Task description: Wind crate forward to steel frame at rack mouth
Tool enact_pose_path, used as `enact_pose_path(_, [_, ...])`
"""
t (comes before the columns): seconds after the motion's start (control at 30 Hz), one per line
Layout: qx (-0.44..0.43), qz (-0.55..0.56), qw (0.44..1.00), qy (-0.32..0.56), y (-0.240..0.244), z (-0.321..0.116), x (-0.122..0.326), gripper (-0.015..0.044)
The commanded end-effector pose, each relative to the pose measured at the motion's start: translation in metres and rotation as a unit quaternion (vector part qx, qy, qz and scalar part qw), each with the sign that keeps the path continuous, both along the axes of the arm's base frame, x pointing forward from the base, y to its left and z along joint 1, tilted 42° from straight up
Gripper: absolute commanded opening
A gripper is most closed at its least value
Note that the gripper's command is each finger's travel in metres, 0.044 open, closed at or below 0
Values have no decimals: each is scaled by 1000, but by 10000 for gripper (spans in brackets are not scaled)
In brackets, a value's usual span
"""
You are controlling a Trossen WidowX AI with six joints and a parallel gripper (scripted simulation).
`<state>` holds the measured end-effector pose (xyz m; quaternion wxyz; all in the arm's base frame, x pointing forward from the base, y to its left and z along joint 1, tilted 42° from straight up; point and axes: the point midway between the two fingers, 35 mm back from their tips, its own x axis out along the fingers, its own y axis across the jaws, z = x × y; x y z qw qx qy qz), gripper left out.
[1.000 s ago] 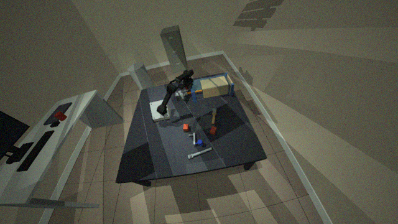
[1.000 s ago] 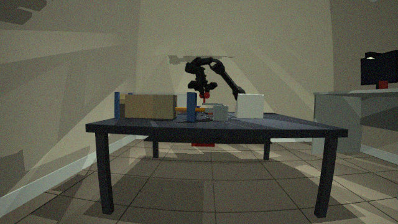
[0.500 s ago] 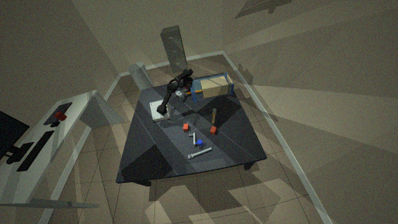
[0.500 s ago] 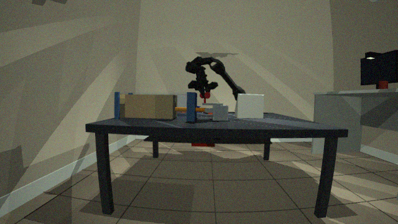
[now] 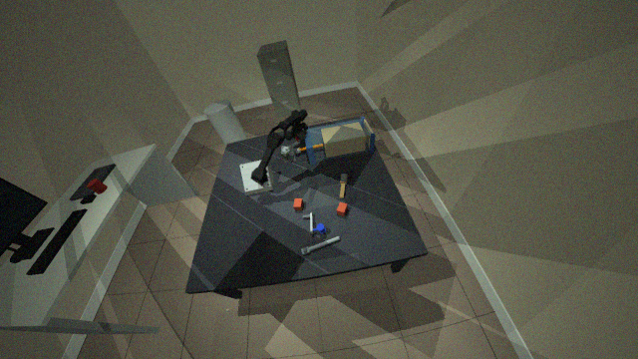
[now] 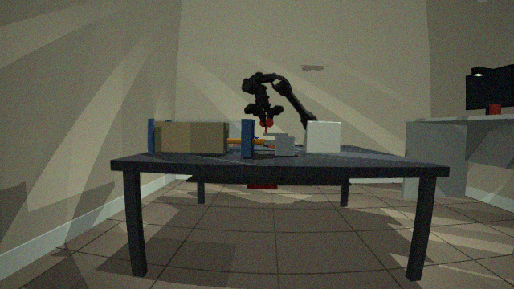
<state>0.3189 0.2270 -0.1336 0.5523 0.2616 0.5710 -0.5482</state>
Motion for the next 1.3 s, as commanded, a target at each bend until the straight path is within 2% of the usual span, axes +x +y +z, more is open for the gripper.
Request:
enact_pose_path(0.0, [13,5,1000,7,19,-15,-13,0])
enact_pose_path(1.27, [15,5,1000,8,43,-31,-45,0])
